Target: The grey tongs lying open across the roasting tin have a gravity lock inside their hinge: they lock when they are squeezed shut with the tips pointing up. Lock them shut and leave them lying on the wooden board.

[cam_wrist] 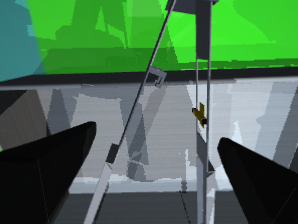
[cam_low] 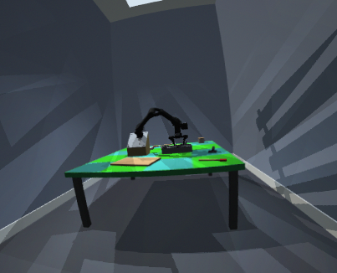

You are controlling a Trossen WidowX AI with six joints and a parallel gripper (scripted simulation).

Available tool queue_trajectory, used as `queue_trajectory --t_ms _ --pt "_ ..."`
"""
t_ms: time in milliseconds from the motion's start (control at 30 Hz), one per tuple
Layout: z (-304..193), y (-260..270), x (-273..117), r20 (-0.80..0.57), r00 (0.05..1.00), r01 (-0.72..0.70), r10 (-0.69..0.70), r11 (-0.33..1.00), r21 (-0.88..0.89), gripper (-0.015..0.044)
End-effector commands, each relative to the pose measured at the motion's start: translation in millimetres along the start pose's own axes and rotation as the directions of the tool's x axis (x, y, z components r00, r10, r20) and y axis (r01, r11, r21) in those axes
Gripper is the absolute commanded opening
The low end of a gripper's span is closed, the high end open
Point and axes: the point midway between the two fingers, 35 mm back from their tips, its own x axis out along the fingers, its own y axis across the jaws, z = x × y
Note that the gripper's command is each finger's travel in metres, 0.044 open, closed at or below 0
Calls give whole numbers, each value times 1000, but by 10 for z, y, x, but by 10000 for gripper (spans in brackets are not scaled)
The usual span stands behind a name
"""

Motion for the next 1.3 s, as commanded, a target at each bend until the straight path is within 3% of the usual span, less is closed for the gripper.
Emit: queue_trajectory --t_ms 0,700,800,1267 --pt "-19 -3 49 -1 1000 -1 1 1000 -7 440" --pt "1 -33 389 3 1000 -1 1 1000 -7 440" --pt "20 -28 361 4 1000 0 0 1000 0 361" --pt "20 -28 361 4 1000 0 0 1000 0 268"
